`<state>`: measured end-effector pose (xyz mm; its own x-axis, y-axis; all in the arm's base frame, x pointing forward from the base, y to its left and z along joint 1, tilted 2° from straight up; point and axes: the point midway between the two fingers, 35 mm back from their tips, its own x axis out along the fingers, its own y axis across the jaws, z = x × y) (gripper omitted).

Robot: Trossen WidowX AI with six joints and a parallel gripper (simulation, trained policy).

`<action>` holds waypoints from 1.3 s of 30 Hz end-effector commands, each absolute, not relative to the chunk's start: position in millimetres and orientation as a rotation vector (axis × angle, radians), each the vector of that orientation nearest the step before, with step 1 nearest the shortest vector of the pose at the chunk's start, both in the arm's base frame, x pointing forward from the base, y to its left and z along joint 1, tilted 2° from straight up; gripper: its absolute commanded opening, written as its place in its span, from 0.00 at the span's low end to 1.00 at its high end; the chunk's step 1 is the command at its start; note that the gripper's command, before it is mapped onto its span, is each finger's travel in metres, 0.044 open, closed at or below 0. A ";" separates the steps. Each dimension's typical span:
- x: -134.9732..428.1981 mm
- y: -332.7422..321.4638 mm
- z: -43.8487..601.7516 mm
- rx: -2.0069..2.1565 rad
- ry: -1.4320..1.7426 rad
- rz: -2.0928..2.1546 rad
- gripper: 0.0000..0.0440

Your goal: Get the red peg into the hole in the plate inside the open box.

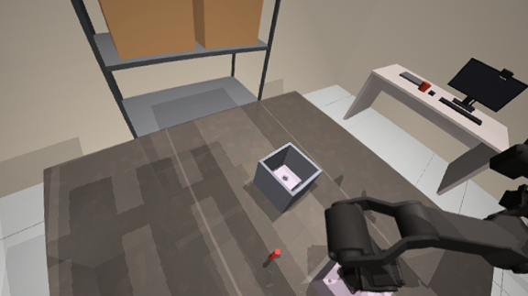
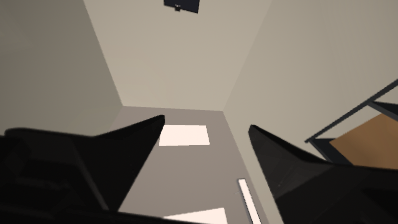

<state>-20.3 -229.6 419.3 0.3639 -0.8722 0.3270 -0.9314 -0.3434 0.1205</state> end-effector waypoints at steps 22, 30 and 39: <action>43.9 -261.1 426.1 3.124 -1.503 0.997 1.00; 72.9 -262.5 427.8 3.377 -1.420 1.209 1.00; 108.2 -257.3 429.5 3.665 -1.297 1.438 1.00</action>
